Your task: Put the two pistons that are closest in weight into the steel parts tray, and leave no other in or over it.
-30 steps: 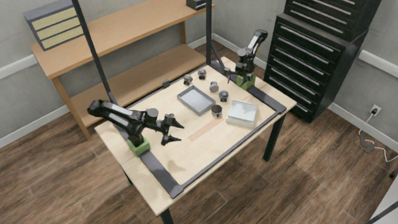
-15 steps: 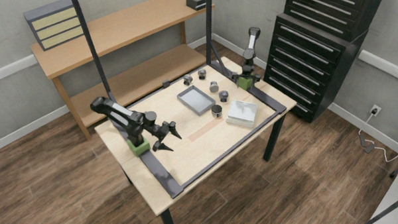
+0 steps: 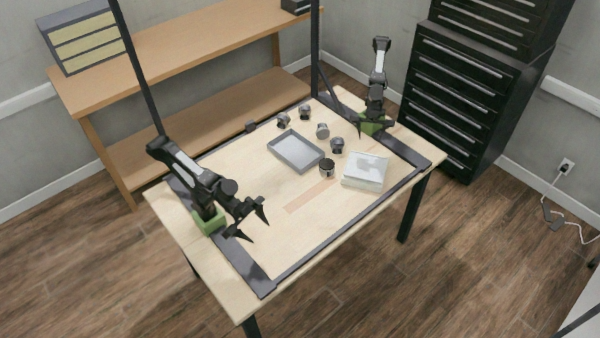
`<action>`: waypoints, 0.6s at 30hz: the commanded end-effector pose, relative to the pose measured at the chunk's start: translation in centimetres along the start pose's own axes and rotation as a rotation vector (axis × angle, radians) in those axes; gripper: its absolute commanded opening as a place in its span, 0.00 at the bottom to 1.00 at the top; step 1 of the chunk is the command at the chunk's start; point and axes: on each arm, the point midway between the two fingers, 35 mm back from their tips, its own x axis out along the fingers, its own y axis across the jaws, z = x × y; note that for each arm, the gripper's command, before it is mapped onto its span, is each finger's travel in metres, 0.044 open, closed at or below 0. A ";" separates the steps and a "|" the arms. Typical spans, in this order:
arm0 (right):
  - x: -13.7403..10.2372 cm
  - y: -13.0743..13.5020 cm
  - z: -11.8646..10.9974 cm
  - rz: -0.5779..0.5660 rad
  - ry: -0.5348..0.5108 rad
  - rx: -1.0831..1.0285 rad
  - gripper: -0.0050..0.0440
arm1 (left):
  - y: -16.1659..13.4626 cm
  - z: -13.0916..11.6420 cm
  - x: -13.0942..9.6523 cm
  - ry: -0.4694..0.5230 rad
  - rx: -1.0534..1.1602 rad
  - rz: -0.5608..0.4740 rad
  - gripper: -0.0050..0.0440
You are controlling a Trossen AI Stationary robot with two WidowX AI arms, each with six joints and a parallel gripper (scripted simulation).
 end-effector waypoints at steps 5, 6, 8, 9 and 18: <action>-0.1 0.1 1.1 0.011 0.174 -0.010 0.92 | 0.1 1.1 0.5 0.189 0.005 0.001 0.87; 0.0 0.1 1.1 0.011 0.201 -0.011 0.92 | 0.1 1.1 0.5 0.216 0.005 0.001 0.87; 0.0 0.1 1.1 0.011 0.201 -0.011 0.92 | 0.1 1.1 0.5 0.216 0.005 0.001 0.87; -0.1 0.1 0.9 0.009 0.227 -0.010 0.92 | 0.1 1.0 0.8 0.242 0.004 0.001 0.87; -0.2 0.1 0.5 0.009 0.467 -0.011 0.92 | 0.1 0.6 1.4 0.482 0.004 0.001 0.87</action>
